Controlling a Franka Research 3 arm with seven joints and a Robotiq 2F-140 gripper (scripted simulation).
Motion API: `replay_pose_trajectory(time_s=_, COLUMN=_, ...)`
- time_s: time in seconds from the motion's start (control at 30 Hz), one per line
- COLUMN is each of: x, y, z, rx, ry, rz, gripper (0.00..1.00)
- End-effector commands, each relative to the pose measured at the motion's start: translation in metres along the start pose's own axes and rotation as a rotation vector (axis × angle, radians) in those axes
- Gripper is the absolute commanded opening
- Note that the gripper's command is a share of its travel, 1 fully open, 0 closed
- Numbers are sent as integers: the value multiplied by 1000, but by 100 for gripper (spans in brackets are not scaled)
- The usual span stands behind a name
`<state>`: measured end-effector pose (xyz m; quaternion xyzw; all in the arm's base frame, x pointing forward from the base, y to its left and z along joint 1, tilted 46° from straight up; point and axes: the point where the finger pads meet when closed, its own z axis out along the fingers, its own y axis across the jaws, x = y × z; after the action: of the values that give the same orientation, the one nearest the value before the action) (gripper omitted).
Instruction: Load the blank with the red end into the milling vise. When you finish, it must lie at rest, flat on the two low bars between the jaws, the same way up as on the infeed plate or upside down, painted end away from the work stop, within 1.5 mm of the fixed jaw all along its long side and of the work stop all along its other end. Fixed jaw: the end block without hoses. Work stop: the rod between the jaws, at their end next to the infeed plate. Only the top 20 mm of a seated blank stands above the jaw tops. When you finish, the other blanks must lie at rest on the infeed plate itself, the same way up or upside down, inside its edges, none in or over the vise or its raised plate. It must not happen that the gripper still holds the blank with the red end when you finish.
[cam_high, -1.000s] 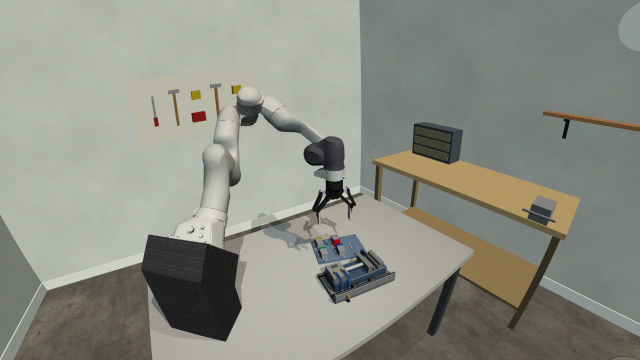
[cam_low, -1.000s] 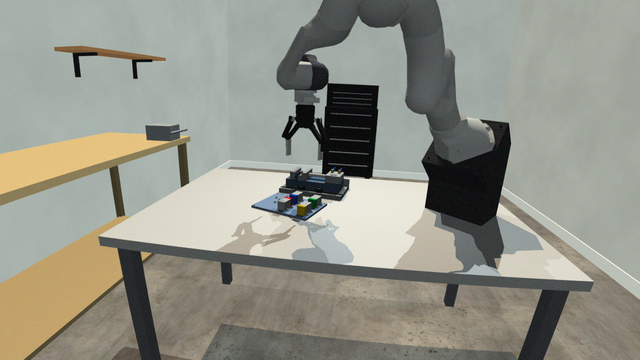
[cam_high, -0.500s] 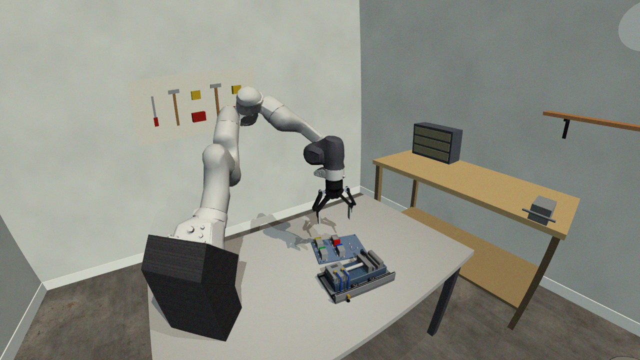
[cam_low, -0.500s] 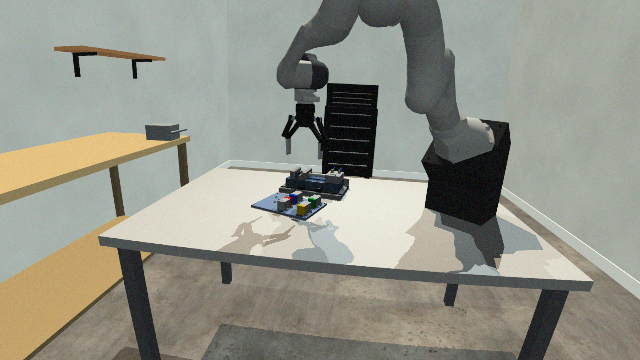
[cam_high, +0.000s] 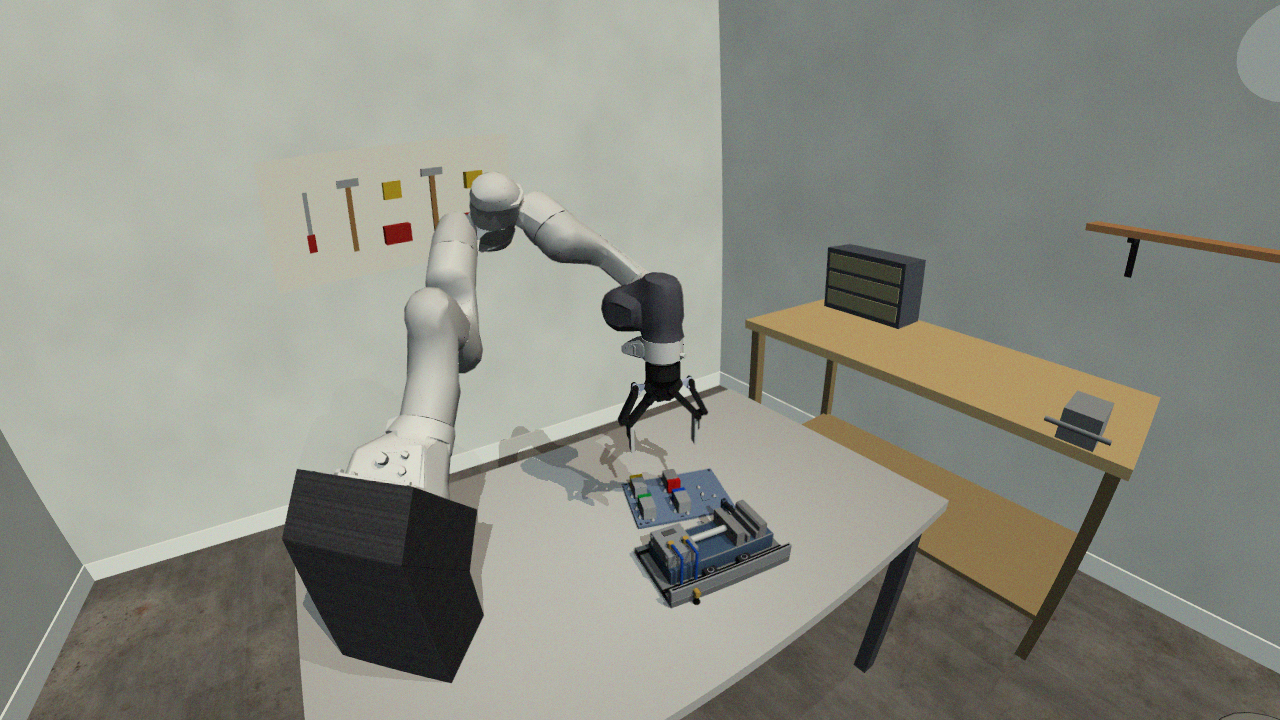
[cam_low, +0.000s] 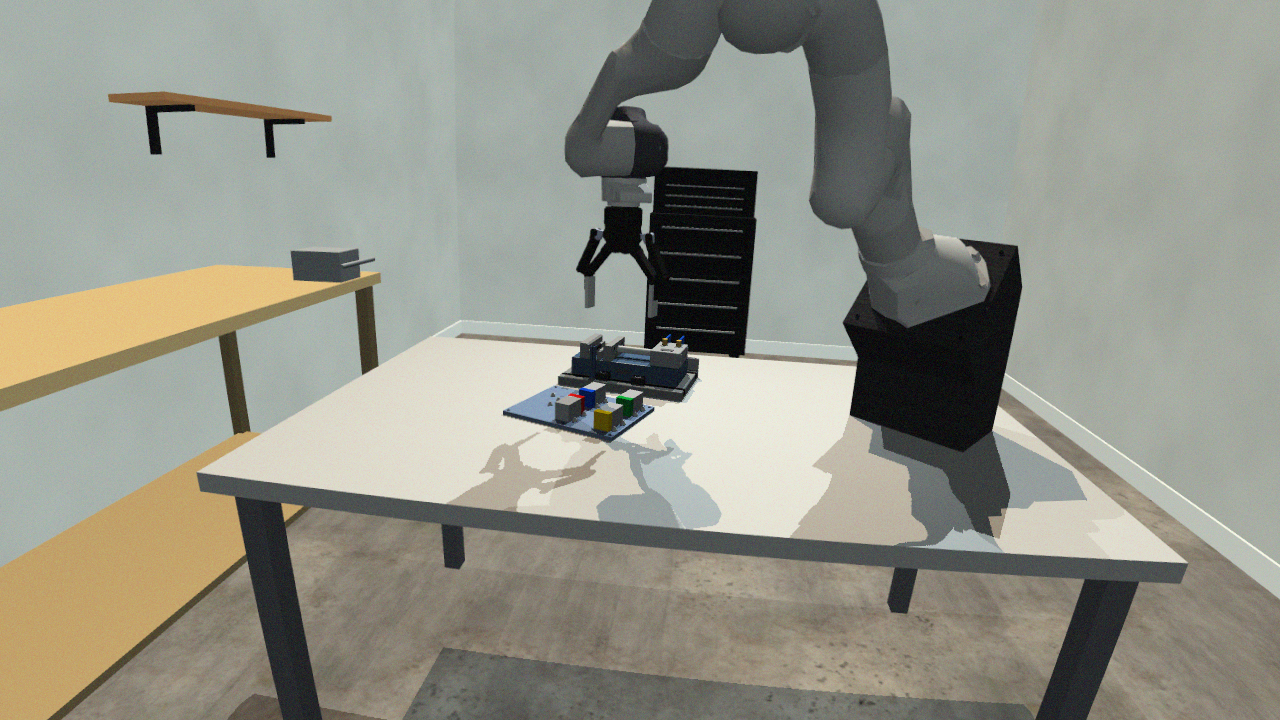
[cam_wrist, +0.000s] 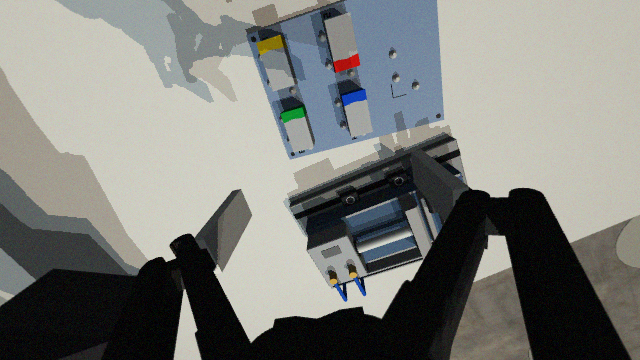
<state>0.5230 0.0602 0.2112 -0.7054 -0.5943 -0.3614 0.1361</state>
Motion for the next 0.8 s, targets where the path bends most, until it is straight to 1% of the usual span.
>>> replay_pose_trajectory(time_s=0.0, x=0, y=0, z=-1, rx=-2, ry=4, rz=-23, gripper=100)
replay_pose_trajectory(time_s=0.77, x=3, y=3, z=-1, rx=-3, ry=2, rz=-16, gripper=100)
